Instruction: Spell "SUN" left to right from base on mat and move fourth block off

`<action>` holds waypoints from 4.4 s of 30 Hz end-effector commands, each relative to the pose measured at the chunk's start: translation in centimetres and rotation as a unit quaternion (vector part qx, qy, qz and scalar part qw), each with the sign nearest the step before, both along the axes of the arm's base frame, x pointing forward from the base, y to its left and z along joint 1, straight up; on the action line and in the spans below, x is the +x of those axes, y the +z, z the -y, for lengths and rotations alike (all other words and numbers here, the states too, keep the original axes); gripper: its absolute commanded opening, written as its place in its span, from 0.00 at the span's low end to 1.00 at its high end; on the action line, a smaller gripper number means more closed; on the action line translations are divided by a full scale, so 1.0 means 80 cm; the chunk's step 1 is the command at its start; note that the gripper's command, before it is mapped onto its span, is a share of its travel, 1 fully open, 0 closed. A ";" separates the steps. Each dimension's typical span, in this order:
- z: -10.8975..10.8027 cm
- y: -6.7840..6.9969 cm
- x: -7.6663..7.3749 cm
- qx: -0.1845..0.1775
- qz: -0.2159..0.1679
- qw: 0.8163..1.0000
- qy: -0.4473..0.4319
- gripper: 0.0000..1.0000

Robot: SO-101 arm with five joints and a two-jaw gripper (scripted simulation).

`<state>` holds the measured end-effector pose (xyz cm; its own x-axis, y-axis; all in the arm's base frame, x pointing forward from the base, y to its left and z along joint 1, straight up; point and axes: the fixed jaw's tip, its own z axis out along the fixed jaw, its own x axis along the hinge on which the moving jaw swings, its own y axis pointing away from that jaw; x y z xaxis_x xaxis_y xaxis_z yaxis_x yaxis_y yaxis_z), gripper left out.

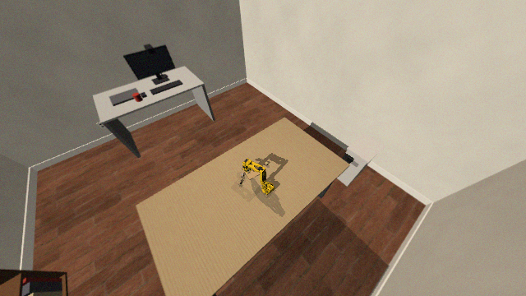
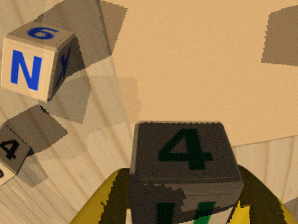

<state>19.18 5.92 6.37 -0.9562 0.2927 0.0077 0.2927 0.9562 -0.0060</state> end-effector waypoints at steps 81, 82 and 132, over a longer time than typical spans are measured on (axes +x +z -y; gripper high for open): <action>-0.113 -0.006 -0.101 0.023 0.034 0.951 0.307 0.00; -0.113 -0.007 -0.101 0.023 0.034 0.951 0.307 0.00; -0.114 -0.029 -0.100 0.023 0.034 0.951 0.307 0.00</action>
<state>10.66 14.27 3.18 -0.9471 -0.3208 -0.0056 -0.3209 0.9471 0.0024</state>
